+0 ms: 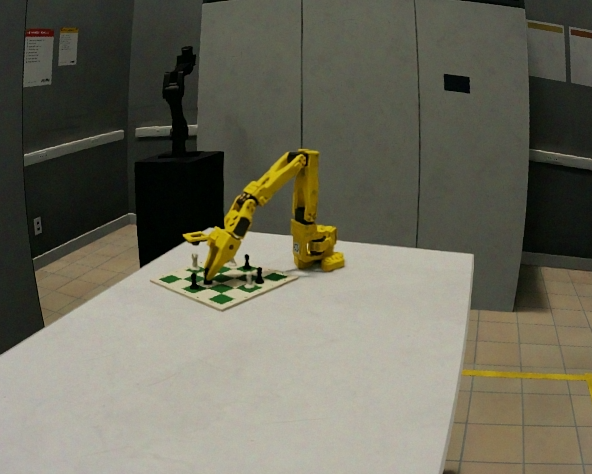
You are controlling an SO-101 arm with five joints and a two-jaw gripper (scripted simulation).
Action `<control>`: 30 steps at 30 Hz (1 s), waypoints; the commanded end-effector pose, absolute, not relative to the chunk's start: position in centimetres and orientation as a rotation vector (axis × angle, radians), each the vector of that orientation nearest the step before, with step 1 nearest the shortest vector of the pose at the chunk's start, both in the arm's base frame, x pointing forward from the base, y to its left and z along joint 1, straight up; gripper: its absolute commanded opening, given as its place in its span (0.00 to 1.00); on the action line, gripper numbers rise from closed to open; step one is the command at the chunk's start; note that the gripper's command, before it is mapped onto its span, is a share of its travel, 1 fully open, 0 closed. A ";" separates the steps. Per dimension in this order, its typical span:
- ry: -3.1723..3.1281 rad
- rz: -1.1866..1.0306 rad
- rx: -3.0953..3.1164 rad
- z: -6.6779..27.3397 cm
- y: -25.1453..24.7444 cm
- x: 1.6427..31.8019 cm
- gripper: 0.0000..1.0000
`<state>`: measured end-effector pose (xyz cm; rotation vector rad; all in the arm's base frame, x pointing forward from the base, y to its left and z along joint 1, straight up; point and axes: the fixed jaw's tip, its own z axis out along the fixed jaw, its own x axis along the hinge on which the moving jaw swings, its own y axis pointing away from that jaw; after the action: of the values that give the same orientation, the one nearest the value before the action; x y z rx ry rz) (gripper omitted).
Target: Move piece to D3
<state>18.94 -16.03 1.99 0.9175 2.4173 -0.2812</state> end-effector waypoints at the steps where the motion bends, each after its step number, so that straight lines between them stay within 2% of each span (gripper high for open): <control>1: 2.454 -0.264 0.910 1.2 -15.5 18.7 0.00; 21: 2.454 -0.264 0.910 1.2 -15.5 18.7 0.09; 30: 2.454 -0.264 0.909 1.2 -15.4 18.7 0.09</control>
<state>18.94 -16.03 1.99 0.9173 2.4169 -0.2813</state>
